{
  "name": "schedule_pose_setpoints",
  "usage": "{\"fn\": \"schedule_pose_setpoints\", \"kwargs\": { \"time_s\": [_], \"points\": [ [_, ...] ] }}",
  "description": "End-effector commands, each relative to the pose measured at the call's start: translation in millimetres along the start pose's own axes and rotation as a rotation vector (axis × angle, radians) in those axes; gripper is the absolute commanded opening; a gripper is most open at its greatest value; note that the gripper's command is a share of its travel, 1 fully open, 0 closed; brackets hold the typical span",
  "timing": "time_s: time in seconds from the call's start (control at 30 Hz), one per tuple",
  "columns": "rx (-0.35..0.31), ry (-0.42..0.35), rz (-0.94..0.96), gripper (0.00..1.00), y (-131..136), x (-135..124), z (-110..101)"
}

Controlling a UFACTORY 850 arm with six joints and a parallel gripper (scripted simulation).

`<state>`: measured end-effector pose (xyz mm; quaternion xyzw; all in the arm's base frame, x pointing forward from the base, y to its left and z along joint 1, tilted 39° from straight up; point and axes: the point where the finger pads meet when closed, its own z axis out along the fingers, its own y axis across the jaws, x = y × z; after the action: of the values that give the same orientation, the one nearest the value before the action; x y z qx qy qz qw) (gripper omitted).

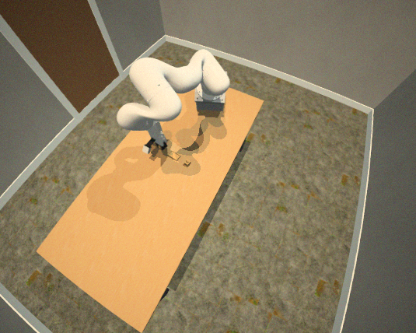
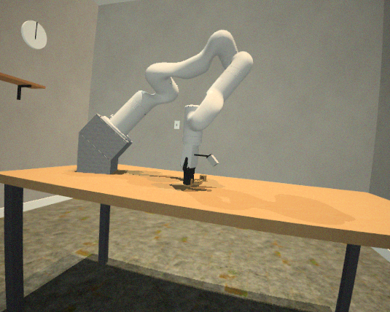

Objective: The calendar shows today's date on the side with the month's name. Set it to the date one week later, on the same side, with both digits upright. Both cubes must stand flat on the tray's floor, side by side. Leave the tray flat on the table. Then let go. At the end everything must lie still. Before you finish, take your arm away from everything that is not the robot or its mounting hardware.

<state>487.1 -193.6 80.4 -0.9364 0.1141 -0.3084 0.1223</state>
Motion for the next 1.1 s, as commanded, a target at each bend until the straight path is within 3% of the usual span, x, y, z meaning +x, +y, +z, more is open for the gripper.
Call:
{"fn": "schedule_pose_setpoints", "kwargs": {
  "time_s": [0.0,1.07],
  "points": [
    [0.000,0.001,0.000,0.29,0.2,0.4,-0.3],
    [0.000,0.001,0.000,0.29,0.2,0.4,3.2]
  ]
}}
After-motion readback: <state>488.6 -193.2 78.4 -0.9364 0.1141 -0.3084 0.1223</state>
